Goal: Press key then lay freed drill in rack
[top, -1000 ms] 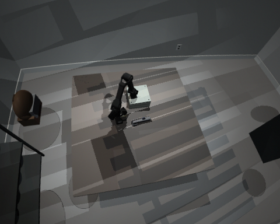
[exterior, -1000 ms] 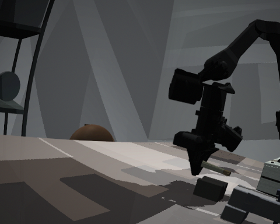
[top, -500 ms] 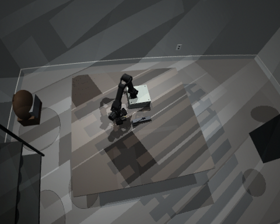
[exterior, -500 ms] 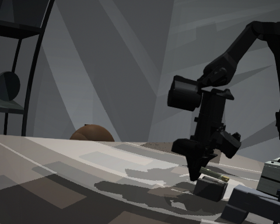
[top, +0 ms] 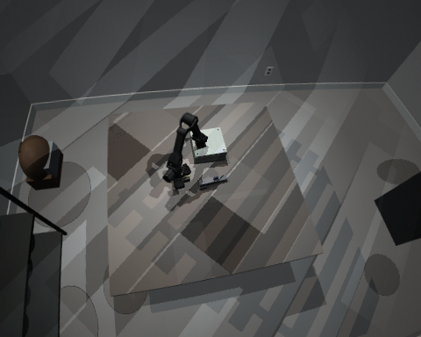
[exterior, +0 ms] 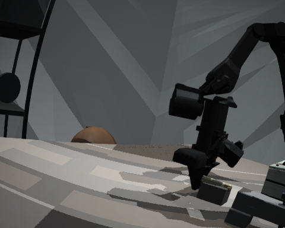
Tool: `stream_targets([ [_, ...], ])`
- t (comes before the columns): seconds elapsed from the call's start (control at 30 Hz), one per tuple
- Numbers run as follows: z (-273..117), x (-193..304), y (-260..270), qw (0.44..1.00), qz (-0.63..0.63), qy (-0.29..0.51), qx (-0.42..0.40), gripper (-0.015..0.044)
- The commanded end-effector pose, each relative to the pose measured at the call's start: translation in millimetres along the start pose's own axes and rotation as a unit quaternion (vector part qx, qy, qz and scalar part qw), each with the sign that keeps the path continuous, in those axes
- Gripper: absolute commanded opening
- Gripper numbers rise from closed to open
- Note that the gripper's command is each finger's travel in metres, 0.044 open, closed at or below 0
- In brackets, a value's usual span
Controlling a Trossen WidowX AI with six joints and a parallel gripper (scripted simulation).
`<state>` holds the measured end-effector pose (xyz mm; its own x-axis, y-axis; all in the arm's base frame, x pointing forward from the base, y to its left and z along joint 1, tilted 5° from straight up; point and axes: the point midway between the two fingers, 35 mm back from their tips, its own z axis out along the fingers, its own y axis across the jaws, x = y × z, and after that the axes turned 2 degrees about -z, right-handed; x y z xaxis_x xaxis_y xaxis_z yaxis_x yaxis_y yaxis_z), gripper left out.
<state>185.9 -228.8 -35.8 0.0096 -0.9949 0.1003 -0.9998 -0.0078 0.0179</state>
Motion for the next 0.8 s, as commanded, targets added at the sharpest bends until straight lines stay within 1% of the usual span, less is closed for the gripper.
stream_targets([
  [0.0, -1, 0, 0, 1.0, 0.0, 0.0, 0.0, 0.0053],
  [0.5, -3, 0, 0, 1.0, 0.0, -0.001, 0.0, 0.044],
  [0.77, -38, -3, 2, 1.0, -0.001, -0.004, -0.001, 0.044],
])
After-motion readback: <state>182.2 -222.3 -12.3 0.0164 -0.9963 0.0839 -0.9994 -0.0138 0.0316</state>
